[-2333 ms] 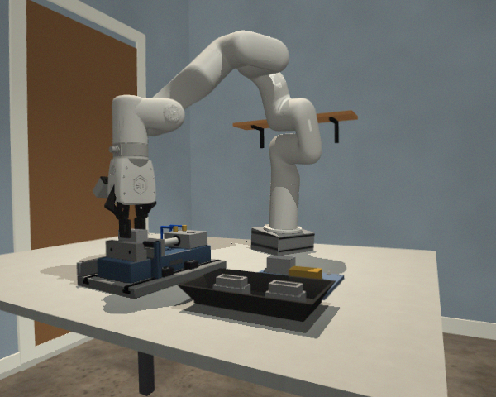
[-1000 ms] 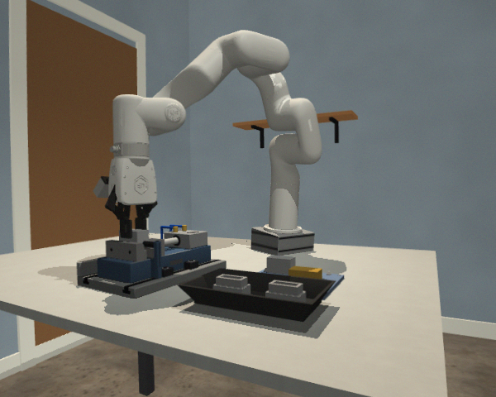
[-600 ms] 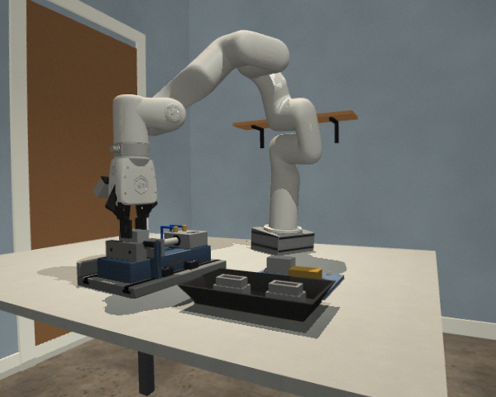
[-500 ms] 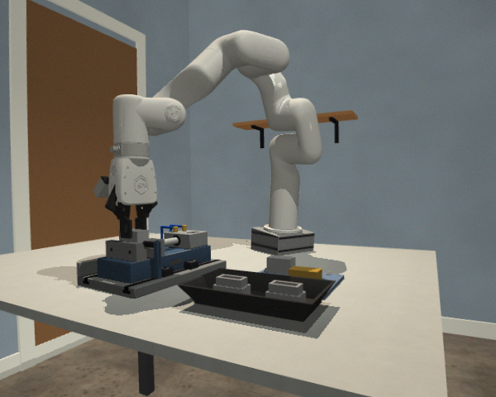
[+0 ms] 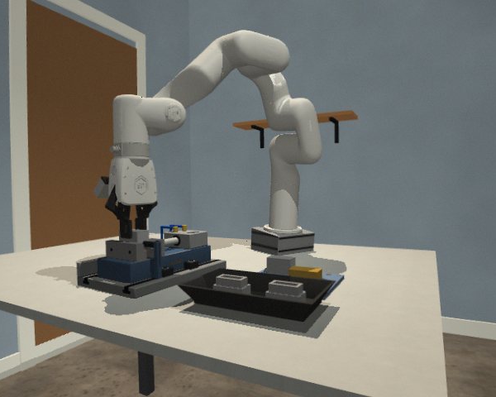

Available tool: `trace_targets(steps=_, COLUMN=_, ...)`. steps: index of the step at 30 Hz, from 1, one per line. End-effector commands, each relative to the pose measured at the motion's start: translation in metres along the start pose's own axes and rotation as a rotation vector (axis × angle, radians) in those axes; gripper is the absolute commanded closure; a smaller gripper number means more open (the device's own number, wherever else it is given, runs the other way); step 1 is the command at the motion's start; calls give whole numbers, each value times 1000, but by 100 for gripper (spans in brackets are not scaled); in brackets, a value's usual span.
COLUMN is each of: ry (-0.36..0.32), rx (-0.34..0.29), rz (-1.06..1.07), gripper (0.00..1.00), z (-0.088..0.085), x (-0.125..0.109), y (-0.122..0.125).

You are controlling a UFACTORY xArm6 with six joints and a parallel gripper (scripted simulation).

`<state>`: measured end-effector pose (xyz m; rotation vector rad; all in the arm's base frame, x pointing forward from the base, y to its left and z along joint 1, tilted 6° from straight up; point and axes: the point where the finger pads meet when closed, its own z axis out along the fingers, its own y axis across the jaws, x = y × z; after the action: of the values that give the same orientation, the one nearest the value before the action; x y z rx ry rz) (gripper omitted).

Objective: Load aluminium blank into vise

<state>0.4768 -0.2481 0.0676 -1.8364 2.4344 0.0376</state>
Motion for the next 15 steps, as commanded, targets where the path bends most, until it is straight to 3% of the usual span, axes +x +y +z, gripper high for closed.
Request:
trace_targets(steps=1, ry=1, rx=5, rz=0, gripper=100, z=-1, x=0, y=-2)
trace_targets(steps=15, ry=1, rx=5, rz=0, gripper=100, z=0, x=0, y=-2)
